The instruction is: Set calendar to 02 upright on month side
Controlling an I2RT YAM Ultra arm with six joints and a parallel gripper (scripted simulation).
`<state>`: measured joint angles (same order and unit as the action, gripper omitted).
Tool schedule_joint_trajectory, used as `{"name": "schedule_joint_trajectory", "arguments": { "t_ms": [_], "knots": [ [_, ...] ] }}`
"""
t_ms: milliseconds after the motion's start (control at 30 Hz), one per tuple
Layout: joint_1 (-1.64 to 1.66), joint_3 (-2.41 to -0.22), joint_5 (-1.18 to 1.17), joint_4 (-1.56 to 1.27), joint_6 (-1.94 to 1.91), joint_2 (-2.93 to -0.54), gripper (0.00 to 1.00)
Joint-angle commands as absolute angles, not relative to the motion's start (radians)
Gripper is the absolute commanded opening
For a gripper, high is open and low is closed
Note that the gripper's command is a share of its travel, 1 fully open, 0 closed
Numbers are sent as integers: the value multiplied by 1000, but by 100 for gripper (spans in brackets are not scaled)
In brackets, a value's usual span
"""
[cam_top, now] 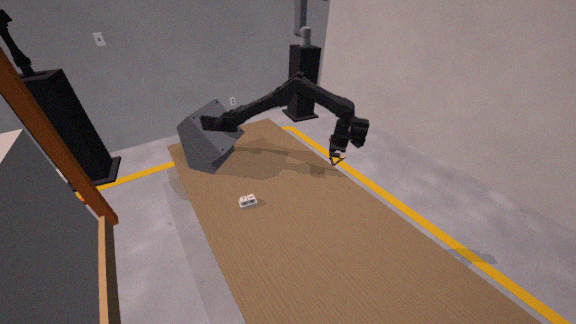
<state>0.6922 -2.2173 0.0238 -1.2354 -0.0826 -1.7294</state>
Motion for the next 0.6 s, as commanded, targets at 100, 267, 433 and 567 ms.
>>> {"name": "schedule_joint_trajectory", "arguments": {
  "t_ms": [100, 267, 433, 567],
  "knots": [
    [676, -2212, 34, -1229, -85, -1707, 100],
    [584, -2130, 86, -1201, -102, -1689, 100],
    [395, -1960, 195, -1142, -135, -1654, 100],
    [295, -1871, 252, -1112, -153, -1635, 100]
  ]
}}
